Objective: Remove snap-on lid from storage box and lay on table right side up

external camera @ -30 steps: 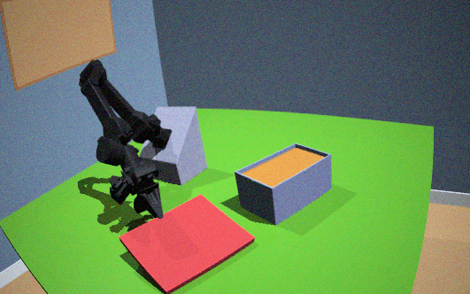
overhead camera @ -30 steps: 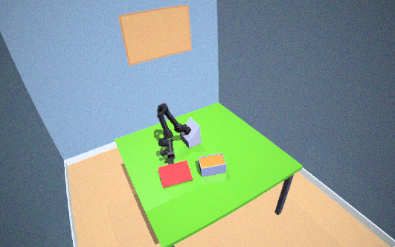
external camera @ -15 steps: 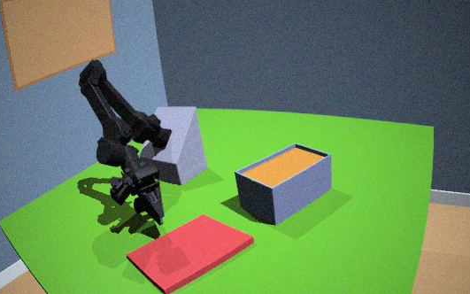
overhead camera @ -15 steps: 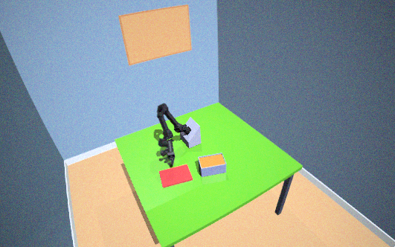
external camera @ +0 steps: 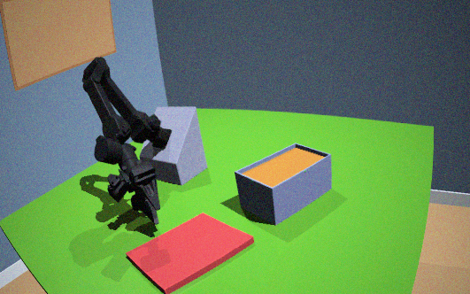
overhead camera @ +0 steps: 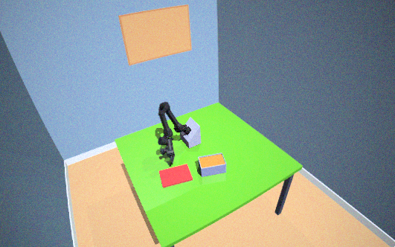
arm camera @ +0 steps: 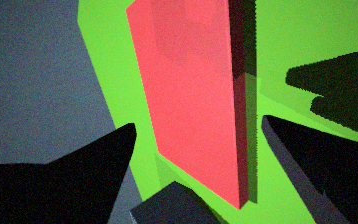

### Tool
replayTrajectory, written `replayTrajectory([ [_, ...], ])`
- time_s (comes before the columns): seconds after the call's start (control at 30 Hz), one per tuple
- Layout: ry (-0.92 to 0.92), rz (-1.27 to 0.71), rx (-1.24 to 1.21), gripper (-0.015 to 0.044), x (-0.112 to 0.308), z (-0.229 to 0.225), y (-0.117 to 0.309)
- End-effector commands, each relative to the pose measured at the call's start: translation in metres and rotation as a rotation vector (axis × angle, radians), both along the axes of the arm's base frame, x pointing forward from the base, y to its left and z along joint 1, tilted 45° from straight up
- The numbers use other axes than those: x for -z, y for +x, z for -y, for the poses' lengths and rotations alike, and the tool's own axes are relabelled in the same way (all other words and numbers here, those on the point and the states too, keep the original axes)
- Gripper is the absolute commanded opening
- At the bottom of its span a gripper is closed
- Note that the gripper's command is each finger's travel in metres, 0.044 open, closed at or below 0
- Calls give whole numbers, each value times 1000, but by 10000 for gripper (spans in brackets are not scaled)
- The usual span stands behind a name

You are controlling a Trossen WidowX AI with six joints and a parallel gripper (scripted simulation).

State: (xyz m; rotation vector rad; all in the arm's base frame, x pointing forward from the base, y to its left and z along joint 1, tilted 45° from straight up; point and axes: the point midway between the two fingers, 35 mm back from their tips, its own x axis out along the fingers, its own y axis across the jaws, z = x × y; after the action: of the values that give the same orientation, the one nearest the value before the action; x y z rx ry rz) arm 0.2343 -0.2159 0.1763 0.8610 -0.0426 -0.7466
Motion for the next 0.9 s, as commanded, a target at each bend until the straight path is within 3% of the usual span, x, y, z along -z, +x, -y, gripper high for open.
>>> replayTrajectory([
  [0.0,-2,-6,-1,440,4,-2,-9],
  [0.87,-2,-8,-1,440,4,-16,-44],
])
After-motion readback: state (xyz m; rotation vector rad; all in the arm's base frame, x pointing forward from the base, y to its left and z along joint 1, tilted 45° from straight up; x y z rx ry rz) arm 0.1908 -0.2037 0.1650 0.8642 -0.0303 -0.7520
